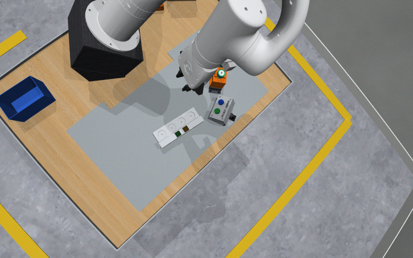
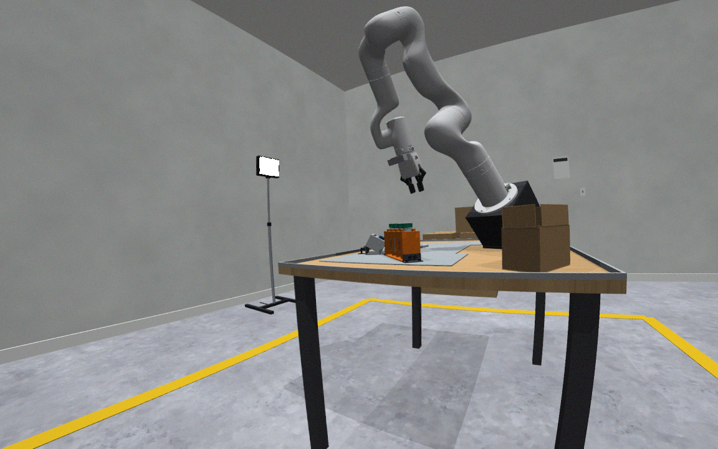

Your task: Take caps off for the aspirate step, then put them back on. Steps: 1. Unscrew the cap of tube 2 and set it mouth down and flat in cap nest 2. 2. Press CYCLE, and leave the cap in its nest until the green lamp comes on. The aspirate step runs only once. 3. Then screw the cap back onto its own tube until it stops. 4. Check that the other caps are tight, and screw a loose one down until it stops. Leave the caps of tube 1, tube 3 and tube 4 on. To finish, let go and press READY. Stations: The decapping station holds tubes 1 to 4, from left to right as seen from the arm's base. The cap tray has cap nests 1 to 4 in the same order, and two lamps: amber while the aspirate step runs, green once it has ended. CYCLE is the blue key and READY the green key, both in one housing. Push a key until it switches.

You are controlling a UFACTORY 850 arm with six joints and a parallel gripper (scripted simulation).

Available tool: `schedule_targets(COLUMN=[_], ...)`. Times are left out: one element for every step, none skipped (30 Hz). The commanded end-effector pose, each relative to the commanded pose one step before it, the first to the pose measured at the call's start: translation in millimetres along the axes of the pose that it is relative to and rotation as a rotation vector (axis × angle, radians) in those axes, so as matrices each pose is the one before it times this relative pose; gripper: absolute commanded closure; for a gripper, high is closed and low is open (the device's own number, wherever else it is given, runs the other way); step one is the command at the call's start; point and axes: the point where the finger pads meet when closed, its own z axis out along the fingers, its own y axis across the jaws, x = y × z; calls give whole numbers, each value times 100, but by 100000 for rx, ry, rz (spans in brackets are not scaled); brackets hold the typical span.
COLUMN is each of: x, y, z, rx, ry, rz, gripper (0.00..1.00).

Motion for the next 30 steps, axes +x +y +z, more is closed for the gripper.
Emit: schedule_targets(x=[1141,-1,-1,0,0,402,370,-1,385,337,-1,-1,359,295,-1,5,322,252,-1,5,0,0,288,208,-1,263,174,-1,3,219], y=[2,1,1,0,0,-110,-114,1,-142,-137,1,1,-184,-164,1,-4,-217,-183,1,-5,0,0,-250,-193,1,-272,-192,1,-5,-287], z=[721,3,3,0,0,280,262,2,284,255,4,4,295,250,4,-2,311,243,4,-3,0,0,322,235,3,324,225,5,-1,341], rx=[583,179,179,0,0,237,238,236,277,277,274,274,315,314,312,311,346,345,343,342,0,0,369,368,366,381,380,378,377,391], ry=[2555,661,661,0,0,617,617,616,578,578,578,578,530,530,530,527,481,478,479,476,0,0,429,426,427,385,385,387,384,341], rz=[14618,3262,3262,0,0,3268,3268,3267,3272,3272,3271,3271,3277,3277,3276,3277,3281,3282,3281,3282,0,0,3286,3286,3285,3290,3290,3289,3290,3294], gripper=[54,54,54,54,54,54,54,54,54,54,54,54,54,54,54,54,54,54,54,54,54,54,54,54,54,54,54,54,54,54])
